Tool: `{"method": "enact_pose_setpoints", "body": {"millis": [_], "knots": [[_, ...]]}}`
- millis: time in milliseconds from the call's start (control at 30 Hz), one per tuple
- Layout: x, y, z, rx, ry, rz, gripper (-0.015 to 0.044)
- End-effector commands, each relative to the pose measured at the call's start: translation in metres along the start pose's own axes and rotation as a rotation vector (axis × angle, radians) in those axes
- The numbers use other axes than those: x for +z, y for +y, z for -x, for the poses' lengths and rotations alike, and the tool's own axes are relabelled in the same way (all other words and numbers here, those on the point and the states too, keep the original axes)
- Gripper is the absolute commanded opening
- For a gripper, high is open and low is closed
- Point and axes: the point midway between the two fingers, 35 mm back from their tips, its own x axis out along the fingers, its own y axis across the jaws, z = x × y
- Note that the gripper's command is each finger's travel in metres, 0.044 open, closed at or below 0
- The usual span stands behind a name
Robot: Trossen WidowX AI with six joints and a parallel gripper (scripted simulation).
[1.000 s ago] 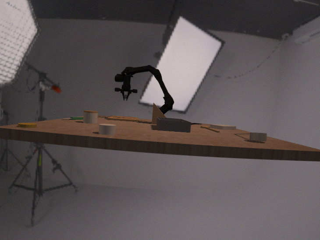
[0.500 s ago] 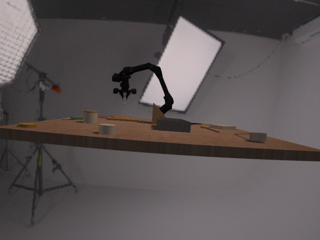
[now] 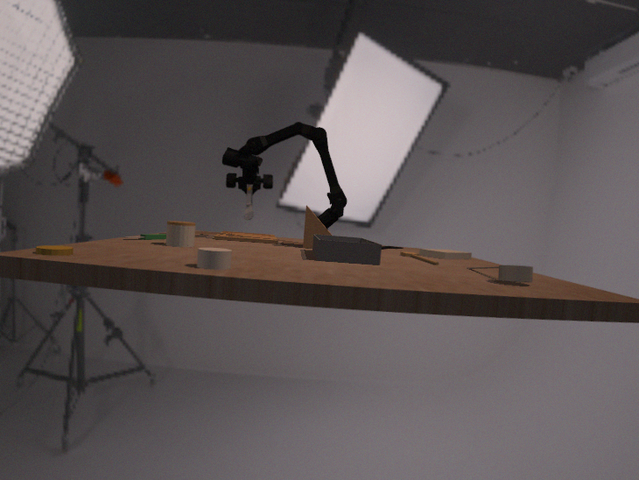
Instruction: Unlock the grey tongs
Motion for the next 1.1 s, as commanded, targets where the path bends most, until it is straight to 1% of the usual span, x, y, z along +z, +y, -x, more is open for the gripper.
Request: {"method": "enact_pose_setpoints", "body": {"millis": [0,133,200,1067], "knots": [[0.005,-0.003,0.012,0.011,-0.137,-0.024,-0.0150],[0.007,-0.006,0.023,0.022,-0.265,-0.042,-0.0150],[0.007,-0.006,0.025,0.024,-0.287,-0.046,-0.0150],[0.007,-0.006,0.025,0.024,-0.287,-0.046,-0.0150]]}}
